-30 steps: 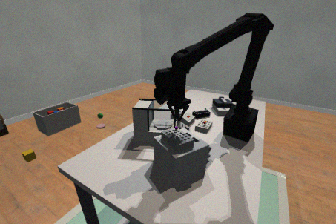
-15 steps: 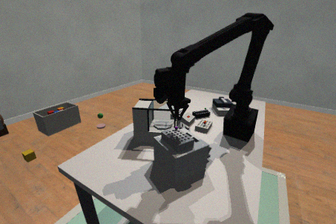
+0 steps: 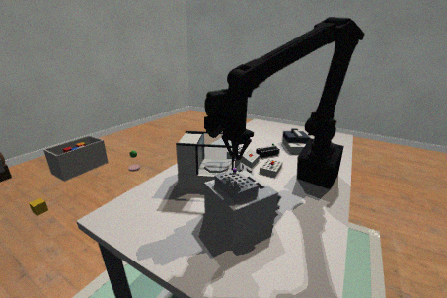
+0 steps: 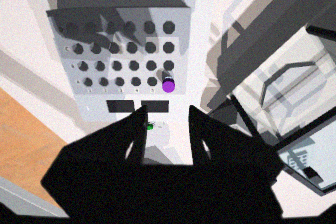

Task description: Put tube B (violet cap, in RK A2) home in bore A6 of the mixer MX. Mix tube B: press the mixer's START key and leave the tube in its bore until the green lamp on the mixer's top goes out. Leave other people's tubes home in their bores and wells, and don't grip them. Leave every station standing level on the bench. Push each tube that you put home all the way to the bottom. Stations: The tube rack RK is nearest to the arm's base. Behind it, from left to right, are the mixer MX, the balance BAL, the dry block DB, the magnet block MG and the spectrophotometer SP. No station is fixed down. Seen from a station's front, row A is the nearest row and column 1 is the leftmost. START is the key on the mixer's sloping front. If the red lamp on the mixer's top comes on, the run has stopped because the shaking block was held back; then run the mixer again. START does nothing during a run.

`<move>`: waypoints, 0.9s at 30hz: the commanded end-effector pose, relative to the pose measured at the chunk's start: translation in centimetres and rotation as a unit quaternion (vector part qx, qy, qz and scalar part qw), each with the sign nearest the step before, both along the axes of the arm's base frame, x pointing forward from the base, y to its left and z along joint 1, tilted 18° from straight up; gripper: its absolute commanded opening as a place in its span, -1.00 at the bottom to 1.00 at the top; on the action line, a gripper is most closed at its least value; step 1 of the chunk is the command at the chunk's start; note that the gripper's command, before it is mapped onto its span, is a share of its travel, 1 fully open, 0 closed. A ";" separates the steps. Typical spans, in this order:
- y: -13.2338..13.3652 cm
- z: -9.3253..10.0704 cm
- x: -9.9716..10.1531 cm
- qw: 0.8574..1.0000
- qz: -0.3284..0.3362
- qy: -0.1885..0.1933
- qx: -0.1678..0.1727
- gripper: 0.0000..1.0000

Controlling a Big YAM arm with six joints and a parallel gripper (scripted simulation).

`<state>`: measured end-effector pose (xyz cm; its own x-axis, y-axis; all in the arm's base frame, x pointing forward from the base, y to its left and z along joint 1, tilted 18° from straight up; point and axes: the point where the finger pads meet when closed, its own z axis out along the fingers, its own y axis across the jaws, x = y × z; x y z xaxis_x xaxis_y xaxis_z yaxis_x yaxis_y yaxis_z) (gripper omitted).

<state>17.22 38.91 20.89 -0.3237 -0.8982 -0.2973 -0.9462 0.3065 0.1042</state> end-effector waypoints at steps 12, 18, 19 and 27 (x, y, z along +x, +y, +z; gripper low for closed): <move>0.7 1.9 0.5 1.000 0.000 -0.008 0.017 -0.28; -0.8 -0.2 -1.5 1.000 0.005 -0.010 0.019 -1.00; -1.3 -0.8 -1.9 1.000 0.012 -0.012 0.019 -1.00; -3.9 -3.8 -4.3 1.000 0.017 -0.013 0.017 -1.00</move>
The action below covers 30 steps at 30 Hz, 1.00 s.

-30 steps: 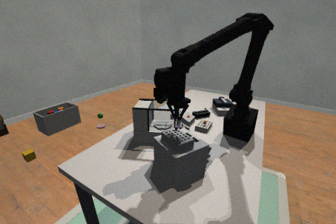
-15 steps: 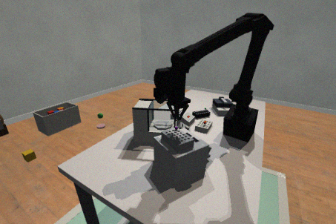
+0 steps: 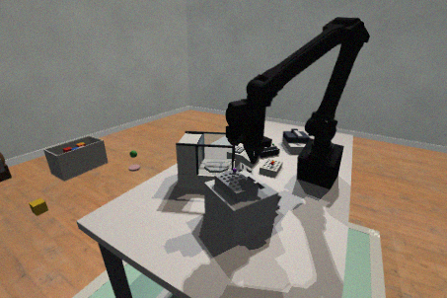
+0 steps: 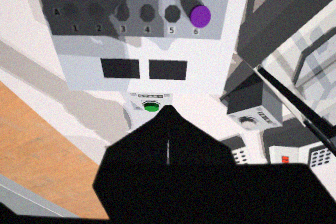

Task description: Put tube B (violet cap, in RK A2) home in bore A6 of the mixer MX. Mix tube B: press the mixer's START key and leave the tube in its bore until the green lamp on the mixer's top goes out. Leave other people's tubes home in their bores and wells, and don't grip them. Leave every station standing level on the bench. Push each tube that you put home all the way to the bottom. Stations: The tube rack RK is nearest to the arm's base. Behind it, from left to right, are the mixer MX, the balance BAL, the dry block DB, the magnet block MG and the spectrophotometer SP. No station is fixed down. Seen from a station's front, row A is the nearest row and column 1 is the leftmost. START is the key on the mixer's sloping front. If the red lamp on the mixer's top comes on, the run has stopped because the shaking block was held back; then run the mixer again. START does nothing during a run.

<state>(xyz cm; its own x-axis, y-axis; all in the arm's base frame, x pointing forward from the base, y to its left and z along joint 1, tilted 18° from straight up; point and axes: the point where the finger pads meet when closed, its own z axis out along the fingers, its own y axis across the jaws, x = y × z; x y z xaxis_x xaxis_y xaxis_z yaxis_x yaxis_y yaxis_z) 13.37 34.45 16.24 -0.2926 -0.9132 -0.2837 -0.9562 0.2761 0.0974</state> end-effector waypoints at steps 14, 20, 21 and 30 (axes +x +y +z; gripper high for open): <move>-5.5 -6.0 -5.8 1.000 0.017 -0.013 0.022 -1.00; -3.8 -4.5 -4.7 0.999 0.009 -0.016 0.032 -1.00; -3.9 -4.7 -4.7 0.999 0.008 -0.015 0.030 -1.00; -4.8 -5.2 -5.1 1.000 0.017 -0.014 0.022 -1.00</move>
<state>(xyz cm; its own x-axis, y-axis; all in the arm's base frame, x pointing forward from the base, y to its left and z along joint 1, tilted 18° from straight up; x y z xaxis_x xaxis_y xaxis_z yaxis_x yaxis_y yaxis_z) 7.75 28.49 9.77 -0.2514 -0.9207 -0.2986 -0.9679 0.2369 0.0843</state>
